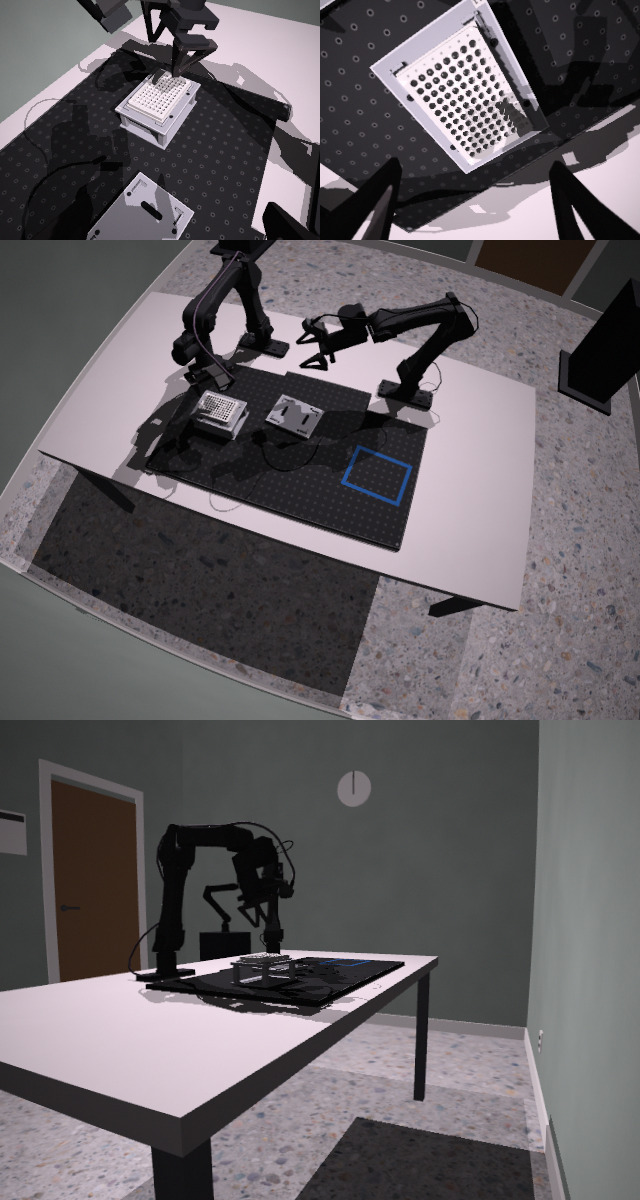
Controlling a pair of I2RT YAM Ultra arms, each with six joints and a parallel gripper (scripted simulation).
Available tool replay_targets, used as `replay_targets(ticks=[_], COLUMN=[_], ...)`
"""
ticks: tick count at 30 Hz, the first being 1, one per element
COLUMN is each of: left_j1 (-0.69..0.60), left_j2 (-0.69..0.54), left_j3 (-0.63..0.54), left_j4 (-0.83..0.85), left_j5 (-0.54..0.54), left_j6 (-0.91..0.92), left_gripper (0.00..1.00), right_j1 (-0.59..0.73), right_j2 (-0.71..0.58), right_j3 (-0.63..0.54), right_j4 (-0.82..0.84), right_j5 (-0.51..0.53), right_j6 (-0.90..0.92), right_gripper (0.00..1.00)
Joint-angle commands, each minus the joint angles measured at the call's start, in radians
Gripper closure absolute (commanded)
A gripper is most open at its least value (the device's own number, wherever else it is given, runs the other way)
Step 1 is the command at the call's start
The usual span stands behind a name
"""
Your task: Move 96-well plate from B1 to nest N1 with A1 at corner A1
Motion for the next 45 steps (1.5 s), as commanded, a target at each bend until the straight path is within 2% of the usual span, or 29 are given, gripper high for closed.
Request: replay_targets(ticks=[1,12,14,22,27,34,45], left_j1=[-0.01,-0.01,-0.01,-0.01,-0.01,-0.01,-0.004], left_j2=[0.011,0.011,0.011,0.011,0.011,0.011,0.002], left_j3=[0.001,0.001,0.001,0.001,0.001,0.001,0.005], left_j4=[0.016,0.016,0.016,0.016,0.016,0.016,0.016], left_j5=[-0.006,-0.006,-0.006,-0.006,-0.006,-0.006,-0.002], left_j6=[-0.002,-0.002,-0.002,-0.002,-0.002,-0.002,-0.001], left_gripper=[0.0,0.0,0.0,0.0,0.0,0.0,0.0], right_j1=[-0.021,-0.014,-0.014,0.013,0.049,0.084,0.089], right_j2=[-0.085,-0.289,-0.289,-0.432,-0.502,-0.53,-0.532], right_j3=[-0.09,-0.373,-0.373,-0.567,-0.662,-0.707,-0.702], right_j4=[0.142,0.399,0.399,0.591,0.668,0.698,0.686], right_j5=[-0.045,-0.019,-0.019,0.055,0.12,0.17,0.166], right_j6=[0.177,0.55,0.55,0.881,1.029,1.071,1.065], right_gripper=[0.0,0.0,0.0,0.0,0.0,0.0,0.0])
